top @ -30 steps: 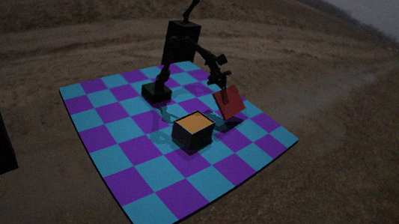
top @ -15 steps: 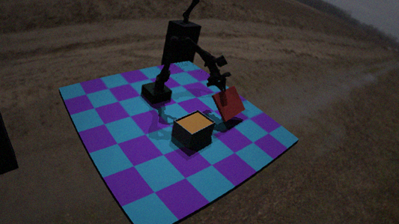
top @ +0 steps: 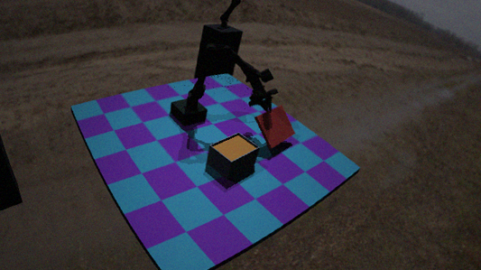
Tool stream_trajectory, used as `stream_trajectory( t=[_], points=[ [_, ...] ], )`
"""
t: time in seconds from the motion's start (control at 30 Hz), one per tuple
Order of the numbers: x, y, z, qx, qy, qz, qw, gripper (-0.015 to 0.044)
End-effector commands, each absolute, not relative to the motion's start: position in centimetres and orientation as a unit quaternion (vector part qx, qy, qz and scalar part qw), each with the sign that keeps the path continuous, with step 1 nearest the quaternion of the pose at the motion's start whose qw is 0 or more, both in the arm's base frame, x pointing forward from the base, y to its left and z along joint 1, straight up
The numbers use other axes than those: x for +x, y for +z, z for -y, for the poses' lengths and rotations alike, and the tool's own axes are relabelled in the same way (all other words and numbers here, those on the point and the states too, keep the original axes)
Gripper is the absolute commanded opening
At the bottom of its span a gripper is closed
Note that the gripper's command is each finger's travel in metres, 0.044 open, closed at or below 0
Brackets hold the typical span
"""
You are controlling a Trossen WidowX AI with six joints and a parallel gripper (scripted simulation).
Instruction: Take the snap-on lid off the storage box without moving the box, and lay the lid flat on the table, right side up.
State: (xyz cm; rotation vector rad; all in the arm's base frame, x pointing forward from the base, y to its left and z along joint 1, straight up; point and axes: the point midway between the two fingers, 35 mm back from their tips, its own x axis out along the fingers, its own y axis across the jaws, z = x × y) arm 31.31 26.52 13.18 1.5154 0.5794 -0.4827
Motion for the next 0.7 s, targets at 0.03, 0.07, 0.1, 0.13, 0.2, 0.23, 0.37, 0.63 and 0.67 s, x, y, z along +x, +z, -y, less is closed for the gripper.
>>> stream_trajectory(
  t=[0.03, 0.07, 0.1, 0.13, 0.2, 0.23, 0.37, 0.63, 0.67],
  points=[
    [31.4, 12.8, -26.5, 0.671, -0.213, -0.254, 0.663, 0.0000],
    [31.4, 12.7, -26.5, 0.671, -0.213, -0.254, 0.663, 0.0000],
    [31.4, 12.6, -26.5, 0.671, -0.213, -0.254, 0.663, 0.0000],
    [31.4, 12.5, -26.5, 0.671, -0.213, -0.254, 0.663, 0.0000],
    [31.4, 12.4, -26.5, 0.671, -0.213, -0.254, 0.663, 0.0000],
    [31.4, 12.3, -26.5, 0.671, -0.213, -0.254, 0.663, 0.0000],
    [31.4, 12.0, -26.5, 0.671, -0.213, -0.254, 0.663, 0.0000],
    [31.4, 11.3, -26.5, 0.671, -0.213, -0.254, 0.663, 0.0000],
    [31.4, 11.3, -26.5, 0.671, -0.213, -0.254, 0.663, 0.0000]
  ],
)
